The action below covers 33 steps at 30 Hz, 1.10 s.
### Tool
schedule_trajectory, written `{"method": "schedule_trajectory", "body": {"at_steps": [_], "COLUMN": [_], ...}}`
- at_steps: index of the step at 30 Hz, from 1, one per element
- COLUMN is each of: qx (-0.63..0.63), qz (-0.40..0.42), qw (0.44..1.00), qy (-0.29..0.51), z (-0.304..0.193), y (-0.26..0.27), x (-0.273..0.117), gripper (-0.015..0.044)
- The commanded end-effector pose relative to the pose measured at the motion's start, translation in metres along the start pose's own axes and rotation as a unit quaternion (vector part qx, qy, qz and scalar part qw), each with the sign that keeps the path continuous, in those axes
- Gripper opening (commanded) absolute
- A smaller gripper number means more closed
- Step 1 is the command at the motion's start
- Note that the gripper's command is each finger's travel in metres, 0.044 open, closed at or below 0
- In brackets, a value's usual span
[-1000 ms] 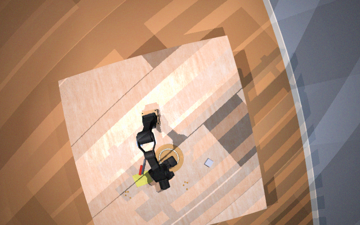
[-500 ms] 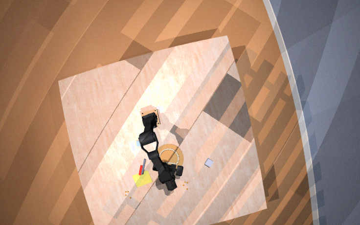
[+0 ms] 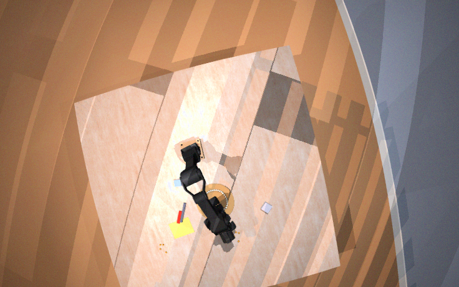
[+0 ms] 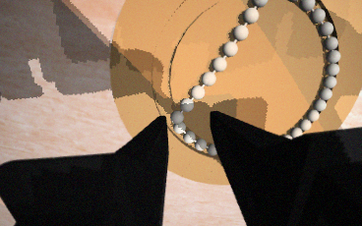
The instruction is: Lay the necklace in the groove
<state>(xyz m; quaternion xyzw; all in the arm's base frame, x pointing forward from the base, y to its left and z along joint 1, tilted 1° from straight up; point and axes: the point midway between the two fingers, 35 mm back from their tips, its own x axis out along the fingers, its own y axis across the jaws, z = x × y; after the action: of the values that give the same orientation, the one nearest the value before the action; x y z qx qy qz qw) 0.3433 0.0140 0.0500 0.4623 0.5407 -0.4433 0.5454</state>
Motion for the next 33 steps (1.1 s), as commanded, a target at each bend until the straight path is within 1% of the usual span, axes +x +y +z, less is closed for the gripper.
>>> {"method": "schedule_trajectory", "body": {"at_steps": [1,10,16,17,20,33], "qx": [0.157,0.157,0.157,0.154,0.154,0.156], "qz": [-0.004,-0.004,-0.004,0.001,0.001,-0.002], "qw": [0.988,0.988,0.988,0.988,0.988,0.988], "qy": [0.002,0.002,0.002,0.001,0.001,0.002], "z": [-0.013,-0.013,-0.013,-0.012,-0.012,-0.013], "y": [0.006,0.006,0.006,0.008,0.008,0.007], "x": [-0.003,-0.003,0.013,0.003,0.005,0.025], "gripper": [0.012,0.012,0.012,0.012,0.012,0.012]}}
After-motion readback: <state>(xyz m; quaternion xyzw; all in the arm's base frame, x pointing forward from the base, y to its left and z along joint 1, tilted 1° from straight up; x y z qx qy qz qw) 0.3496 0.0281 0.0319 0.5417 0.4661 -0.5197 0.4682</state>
